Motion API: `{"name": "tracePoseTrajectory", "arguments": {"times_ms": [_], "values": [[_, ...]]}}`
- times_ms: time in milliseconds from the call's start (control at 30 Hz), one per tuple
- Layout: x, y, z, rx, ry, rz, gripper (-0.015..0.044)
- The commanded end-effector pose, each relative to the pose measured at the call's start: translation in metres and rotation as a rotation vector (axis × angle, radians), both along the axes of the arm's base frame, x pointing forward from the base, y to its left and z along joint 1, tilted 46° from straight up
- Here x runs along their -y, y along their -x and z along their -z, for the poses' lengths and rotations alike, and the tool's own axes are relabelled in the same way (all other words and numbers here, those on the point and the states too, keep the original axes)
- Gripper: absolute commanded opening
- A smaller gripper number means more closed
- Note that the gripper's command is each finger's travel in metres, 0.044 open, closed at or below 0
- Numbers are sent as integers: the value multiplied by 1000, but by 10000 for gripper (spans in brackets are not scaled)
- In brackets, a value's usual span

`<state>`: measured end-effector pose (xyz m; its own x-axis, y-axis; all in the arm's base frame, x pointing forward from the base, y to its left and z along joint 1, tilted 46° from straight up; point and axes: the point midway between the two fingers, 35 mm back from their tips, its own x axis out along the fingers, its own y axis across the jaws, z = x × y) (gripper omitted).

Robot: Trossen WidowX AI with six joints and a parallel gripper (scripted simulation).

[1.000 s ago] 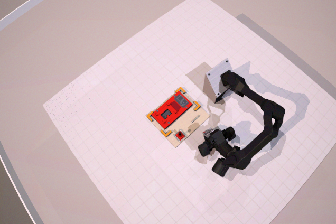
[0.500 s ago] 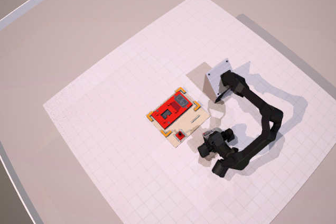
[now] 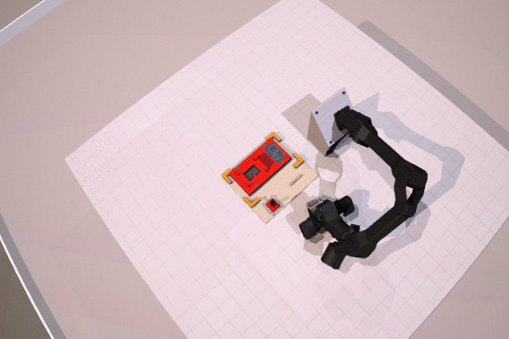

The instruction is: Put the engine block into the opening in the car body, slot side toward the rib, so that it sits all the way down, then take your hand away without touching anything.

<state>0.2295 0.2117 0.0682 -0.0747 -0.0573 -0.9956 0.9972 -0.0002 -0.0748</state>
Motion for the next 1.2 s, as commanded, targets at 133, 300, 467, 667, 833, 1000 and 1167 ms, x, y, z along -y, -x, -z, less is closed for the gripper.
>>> {"name": "tracePoseTrajectory", "arguments": {"times_ms": [133,300,467,667,833,1000,1167], "values": [[0,0,0,0,0,0,210],[0,0,0,0,0,0,341],[0,0,0,0,0,0,440],[0,-1,-6,-5,-3,1,440],[1,-3,-26,-6,-4,1,440],[2,-4,-45,-5,-5,1,440],[1,-5,-42,-3,0,5,440]]}}
